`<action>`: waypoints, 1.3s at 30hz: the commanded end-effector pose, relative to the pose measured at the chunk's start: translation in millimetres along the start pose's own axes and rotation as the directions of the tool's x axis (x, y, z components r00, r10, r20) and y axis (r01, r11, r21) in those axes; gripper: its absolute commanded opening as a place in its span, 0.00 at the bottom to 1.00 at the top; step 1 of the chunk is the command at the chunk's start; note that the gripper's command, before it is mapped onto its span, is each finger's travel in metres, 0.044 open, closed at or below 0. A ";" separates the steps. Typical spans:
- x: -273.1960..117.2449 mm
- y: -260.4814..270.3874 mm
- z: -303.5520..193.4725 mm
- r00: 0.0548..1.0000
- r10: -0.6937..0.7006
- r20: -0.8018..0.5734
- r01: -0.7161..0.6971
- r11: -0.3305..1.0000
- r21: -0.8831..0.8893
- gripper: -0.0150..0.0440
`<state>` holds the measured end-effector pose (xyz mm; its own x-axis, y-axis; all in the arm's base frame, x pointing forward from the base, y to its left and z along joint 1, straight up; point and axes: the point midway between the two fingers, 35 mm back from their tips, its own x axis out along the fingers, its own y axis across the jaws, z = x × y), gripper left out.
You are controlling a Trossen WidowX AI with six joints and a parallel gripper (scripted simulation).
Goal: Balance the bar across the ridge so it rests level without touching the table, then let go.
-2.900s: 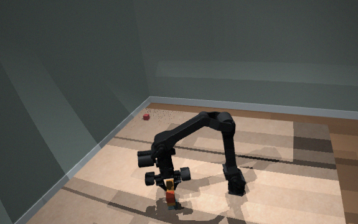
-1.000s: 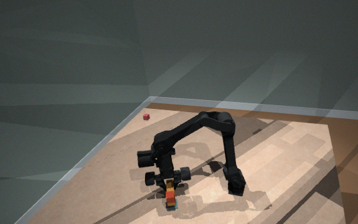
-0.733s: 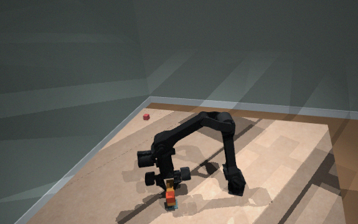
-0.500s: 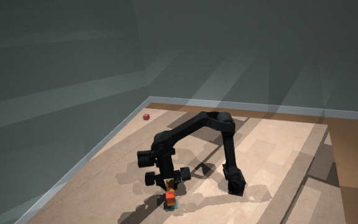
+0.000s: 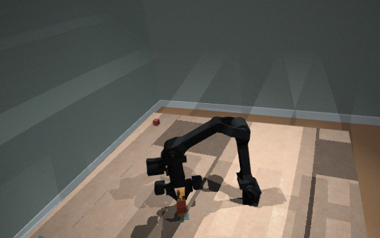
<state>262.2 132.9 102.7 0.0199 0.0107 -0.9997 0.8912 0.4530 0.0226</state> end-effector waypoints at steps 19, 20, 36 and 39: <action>0.0 0.0 0.0 1.000 0.000 0.000 0.000 1.000 0.000 0.25; 0.0 0.0 0.0 1.000 0.000 0.000 0.000 1.000 0.000 0.25; 0.0 0.0 0.0 1.000 0.000 0.000 0.000 1.000 0.000 0.52; 0.0 0.0 0.0 1.000 0.000 0.000 0.000 1.000 0.000 0.54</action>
